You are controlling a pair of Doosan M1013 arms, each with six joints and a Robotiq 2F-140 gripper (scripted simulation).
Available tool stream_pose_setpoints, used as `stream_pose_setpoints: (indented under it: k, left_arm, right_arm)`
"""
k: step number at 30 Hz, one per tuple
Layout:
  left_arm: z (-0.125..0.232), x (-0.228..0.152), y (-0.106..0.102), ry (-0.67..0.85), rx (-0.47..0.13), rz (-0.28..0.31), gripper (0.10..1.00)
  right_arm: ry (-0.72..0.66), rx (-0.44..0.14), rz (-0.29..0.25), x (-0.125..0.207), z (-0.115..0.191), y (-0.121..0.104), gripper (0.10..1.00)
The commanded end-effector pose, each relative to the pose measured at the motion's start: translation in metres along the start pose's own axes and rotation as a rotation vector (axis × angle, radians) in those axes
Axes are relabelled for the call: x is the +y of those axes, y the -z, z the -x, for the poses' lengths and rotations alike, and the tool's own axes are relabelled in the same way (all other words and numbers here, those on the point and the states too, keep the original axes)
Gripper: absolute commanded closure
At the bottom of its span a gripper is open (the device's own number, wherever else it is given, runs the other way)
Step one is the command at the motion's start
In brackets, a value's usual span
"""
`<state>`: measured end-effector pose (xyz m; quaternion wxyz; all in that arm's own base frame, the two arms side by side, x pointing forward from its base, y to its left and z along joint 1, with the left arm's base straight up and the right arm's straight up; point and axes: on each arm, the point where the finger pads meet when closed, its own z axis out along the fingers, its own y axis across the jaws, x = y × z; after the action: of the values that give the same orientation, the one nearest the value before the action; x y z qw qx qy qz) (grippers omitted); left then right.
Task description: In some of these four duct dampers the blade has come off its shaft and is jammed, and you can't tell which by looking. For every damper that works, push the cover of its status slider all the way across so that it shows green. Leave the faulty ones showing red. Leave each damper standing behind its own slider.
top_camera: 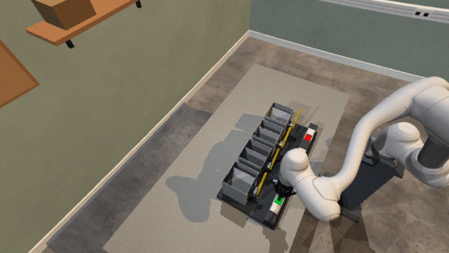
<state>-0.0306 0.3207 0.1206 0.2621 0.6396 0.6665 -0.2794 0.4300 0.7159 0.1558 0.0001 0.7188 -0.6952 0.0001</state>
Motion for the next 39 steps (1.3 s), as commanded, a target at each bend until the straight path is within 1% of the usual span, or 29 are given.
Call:
stream_pose_setpoints:
  k: [1, 5, 13, 20, 25, 27, 28, 30, 32, 33, 39]
  left_arm:
    - [0.0, 0.0, 0.0, 0.0, 0.001, 0.0, 0.098]
    - [0.0, 0.0, 0.0, 0.0, 0.001, 0.0, 0.098]
    - [0.0, 0.0, 0.0, 0.0, 0.001, 0.0, 0.098]
    - [0.0, 0.0, 0.0, 0.0, 0.001, 0.0, 0.098]
    - [0.0, 0.0, 0.0, 0.0, 0.001, 0.0, 0.098]
    - [0.0, 0.0, 0.0, 0.0, 0.001, 0.0, 0.098]
    - [0.0, 0.0, 0.0, 0.0, 0.001, 0.0, 0.098]
    - [0.0, 0.0, 0.0, 0.0, 0.001, 0.0, 0.098]
    - [0.0, 0.0, 0.0, 0.0, 0.001, 0.0, 0.098]
    - [0.0, 0.0, 0.0, 0.0, 0.001, 0.0, 0.098]
    - [0.0, 0.0, 0.0, 0.0, 0.001, 0.0, 0.098]
  right_arm:
    - [0.0, -0.002, -0.001, 0.0, 0.0, 0.002, 0.999]
    - [0.0, -0.002, -0.001, 0.0, 0.0, 0.009, 0.999]
    - [0.0, -0.002, -0.001, 0.0, 0.0, 0.029, 0.999]
    - [0.0, -0.002, -0.001, 0.0, 0.0, 0.036, 0.999]
    - [0.0, -0.002, -0.001, 0.0, -0.001, 0.037, 0.999]
    - [0.0, -0.002, -0.001, 0.0, -0.012, 0.037, 0.999]
    - [0.0, -0.001, -0.001, 0.0, -0.023, 0.037, 0.999]
    - [0.0, -0.001, -0.001, 0.001, -0.054, 0.036, 0.999]
    - [0.0, -0.001, -0.001, 0.001, -0.054, 0.036, 0.999]
    - [0.0, -0.001, -0.001, 0.001, -0.078, 0.036, 0.999]
    - [0.0, -0.001, -0.001, 0.001, -0.141, 0.036, 0.999]
